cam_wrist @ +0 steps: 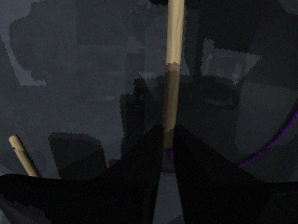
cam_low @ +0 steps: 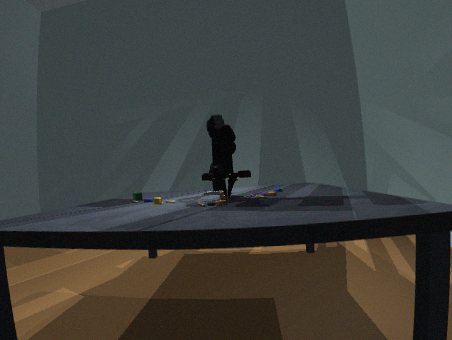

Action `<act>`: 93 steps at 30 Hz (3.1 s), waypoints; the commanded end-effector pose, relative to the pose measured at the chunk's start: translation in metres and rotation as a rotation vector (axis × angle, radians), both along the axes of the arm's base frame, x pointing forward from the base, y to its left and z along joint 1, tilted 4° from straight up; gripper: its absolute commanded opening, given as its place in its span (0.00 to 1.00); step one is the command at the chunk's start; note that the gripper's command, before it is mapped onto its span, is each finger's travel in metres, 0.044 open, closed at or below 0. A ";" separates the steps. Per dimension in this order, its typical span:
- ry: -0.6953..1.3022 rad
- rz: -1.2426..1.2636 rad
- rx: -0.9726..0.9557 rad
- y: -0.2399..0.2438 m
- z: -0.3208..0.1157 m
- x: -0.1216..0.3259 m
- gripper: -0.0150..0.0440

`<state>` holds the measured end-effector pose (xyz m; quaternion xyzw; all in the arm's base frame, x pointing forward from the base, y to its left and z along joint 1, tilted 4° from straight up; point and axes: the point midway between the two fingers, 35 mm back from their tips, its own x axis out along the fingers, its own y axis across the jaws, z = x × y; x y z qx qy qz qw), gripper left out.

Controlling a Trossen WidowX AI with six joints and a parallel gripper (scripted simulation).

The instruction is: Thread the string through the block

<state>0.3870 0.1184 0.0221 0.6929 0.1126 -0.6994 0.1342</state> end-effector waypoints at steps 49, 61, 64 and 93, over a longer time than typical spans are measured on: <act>0.001 -0.009 -0.005 -0.022 0.000 -0.058 0.25; 0.004 -0.009 -0.002 -0.023 0.000 -0.063 0.43; 0.004 -0.009 -0.002 -0.023 0.000 -0.063 0.46; 0.040 1.221 0.003 -0.027 0.077 -0.080 0.46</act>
